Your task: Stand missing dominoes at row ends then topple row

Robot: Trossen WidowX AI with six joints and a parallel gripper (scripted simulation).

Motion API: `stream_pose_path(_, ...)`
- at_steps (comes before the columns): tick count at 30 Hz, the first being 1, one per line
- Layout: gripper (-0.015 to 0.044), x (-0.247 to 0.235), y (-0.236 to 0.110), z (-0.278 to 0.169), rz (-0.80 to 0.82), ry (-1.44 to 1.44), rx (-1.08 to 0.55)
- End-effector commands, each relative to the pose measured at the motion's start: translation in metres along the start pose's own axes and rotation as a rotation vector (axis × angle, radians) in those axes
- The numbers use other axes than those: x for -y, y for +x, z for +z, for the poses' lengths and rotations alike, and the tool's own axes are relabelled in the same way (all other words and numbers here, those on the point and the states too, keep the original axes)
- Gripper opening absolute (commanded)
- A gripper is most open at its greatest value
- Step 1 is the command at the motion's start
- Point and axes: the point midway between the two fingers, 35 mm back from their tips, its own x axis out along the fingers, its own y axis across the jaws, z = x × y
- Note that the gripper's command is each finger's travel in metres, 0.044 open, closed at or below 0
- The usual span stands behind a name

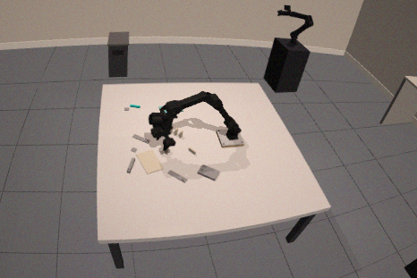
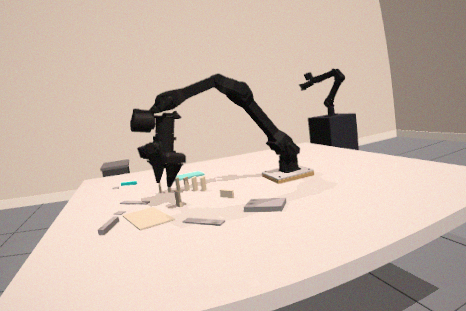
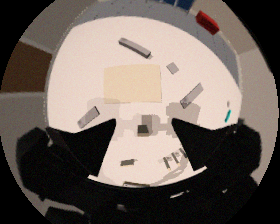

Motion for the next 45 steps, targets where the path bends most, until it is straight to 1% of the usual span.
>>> stream_pose_path(1,0.044,0.0,-0.031,-0.028,-0.012,-0.041,-0.197)
stream_pose_path(10,0.044,0.0,-0.03,-0.028,-0.012,-0.041,-0.197)
stream_pose_path(20,0.044,0.001,0.027,-0.039,-0.013,-0.041,-0.197)
stream_pose_path(35,0.044,0.0,0.047,-0.044,-0.012,-0.041,-0.197)
stream_pose_path(45,0.0177,0.0,0.047,-0.044,-0.012,-0.041,-0.197)
